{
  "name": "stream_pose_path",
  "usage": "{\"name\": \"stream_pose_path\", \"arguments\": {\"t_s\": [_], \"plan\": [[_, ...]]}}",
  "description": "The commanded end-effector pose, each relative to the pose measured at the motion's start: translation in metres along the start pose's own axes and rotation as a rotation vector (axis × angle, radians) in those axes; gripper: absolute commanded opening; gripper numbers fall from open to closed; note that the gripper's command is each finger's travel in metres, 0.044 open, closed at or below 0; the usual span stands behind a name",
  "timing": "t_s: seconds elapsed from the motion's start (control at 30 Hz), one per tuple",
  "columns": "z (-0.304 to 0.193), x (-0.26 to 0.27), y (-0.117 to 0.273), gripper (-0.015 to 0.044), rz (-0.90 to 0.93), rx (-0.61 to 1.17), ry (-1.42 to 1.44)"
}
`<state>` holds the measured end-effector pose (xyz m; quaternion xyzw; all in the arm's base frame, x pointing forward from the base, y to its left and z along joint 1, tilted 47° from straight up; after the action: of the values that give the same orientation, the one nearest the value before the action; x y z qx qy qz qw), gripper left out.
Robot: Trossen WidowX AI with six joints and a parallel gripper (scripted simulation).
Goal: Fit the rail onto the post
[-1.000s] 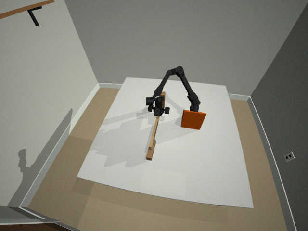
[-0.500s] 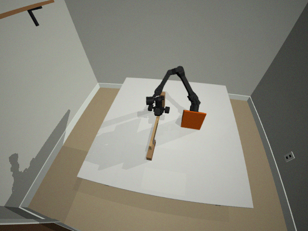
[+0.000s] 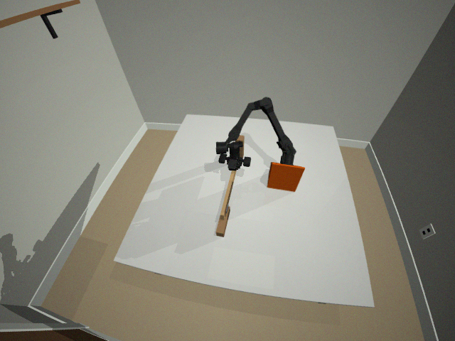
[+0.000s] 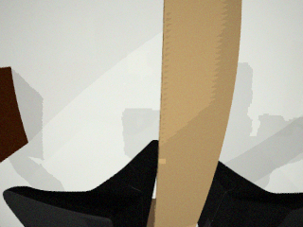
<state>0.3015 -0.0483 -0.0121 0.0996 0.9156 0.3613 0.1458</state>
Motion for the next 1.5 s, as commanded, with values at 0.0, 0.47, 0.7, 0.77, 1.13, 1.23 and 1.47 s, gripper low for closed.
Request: {"name": "stream_pose_path", "arguments": {"t_s": [0.0,0.47,0.7,0.77,1.13,1.23,1.47], "plan": [[-0.001,-0.001,0.001,0.0,-0.004,0.0,0.004],[-0.006,-0.002,0.001,0.0,-0.004,0.0,0.004],[-0.008,-0.003,0.001,0.0,-0.004,0.0,0.004],[-0.009,-0.003,0.001,0.0,-0.004,0.0,0.004],[-0.012,-0.004,0.001,0.0,-0.004,0.001,0.004],[-0.013,-0.004,0.001,0.0,-0.004,0.001,0.004],[-0.015,-0.004,0.001,0.0,-0.004,0.001,0.004]]}}
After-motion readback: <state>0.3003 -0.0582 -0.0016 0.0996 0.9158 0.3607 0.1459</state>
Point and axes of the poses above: the point midway between the two fingers, 35 mm back from their tips, its own y axis back along the fingers, its own x axis across the jaws, z = x × y, the point moved 5 cm from there along y, back along the fingers, and after that the axes turned 15 degrees about -y, right-handed, at the moved point
